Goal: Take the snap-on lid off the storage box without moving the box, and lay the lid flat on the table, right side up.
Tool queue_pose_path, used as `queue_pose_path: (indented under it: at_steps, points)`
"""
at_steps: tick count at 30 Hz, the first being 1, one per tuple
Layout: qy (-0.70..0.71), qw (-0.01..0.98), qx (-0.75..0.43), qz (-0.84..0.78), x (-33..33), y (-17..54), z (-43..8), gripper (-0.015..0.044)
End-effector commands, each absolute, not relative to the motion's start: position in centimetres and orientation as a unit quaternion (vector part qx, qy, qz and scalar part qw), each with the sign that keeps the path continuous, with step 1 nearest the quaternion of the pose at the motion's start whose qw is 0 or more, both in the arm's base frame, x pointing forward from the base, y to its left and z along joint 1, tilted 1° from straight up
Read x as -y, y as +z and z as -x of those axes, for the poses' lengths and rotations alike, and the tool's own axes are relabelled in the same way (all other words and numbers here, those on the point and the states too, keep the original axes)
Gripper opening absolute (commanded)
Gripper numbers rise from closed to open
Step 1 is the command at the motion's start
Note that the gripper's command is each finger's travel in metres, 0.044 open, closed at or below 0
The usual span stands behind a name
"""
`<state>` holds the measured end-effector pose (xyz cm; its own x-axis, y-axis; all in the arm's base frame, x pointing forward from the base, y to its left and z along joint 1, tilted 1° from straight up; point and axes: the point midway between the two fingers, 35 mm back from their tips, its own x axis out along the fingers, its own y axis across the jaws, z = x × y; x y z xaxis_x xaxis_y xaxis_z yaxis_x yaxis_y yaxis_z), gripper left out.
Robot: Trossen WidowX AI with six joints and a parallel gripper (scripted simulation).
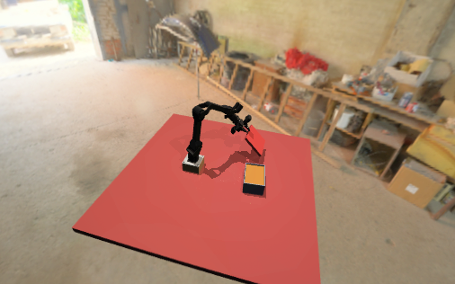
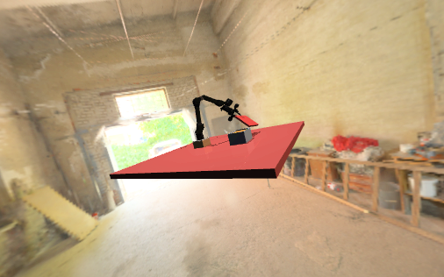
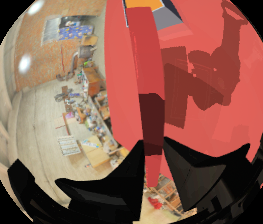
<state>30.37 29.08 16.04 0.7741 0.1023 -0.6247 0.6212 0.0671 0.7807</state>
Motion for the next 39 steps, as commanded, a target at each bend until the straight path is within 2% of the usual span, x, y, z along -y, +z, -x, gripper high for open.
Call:
queue_pose_path:
  at_steps: [1, 39]
  points:
    - [-0.190, 0.677, -0.273, -0.657, -29.1, 15.9, -30.5, 0.0000]
    - [-0.190, 0.677, -0.273, -0.657, -29.2, 12.8, -30.5, 0.0000]
